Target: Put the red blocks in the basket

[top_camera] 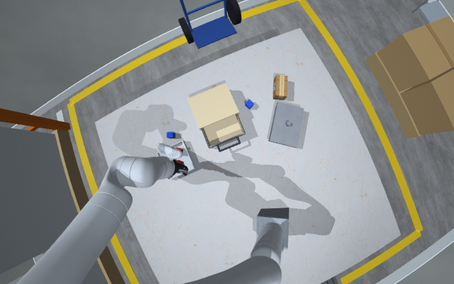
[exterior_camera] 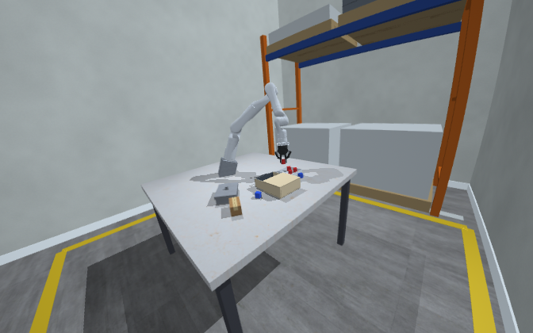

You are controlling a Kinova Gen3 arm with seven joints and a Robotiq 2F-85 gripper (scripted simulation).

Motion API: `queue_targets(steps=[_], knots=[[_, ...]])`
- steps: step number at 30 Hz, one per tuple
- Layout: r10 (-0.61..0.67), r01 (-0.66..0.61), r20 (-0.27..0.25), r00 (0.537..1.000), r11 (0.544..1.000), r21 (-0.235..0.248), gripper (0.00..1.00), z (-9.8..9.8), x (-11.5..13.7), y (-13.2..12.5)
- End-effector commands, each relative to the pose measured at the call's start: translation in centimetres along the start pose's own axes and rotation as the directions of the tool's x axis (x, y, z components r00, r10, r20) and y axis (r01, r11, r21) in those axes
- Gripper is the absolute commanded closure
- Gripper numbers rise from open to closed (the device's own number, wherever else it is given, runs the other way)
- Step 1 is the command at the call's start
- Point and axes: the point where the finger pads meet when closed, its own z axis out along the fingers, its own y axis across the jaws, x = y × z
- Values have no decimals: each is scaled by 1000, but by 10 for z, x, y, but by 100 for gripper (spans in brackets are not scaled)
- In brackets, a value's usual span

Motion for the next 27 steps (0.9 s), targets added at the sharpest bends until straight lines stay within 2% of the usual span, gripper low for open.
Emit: queue_targets(steps=[1, 27], knots=[[0, 0, 0, 1000, 1000, 2, 90, 6, 0, -1], [0, 0, 0, 1000, 1000, 2, 90, 52, 0, -1]])
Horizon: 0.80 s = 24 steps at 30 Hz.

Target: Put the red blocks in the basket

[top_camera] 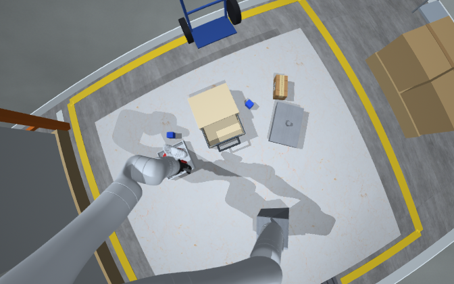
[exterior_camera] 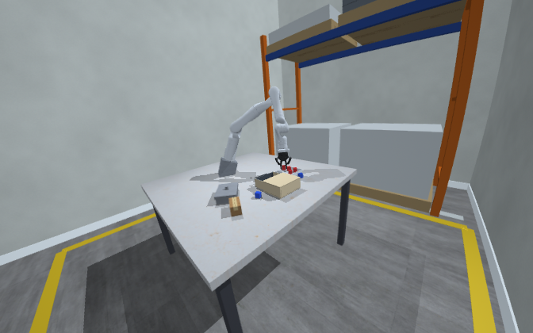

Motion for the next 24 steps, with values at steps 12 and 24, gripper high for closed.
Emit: queue_targets(steps=[12, 24], knots=[[0, 0, 0, 1000, 1000, 2, 90, 17, 0, -1], [0, 0, 0, 1000, 1000, 2, 90, 23, 0, -1]])
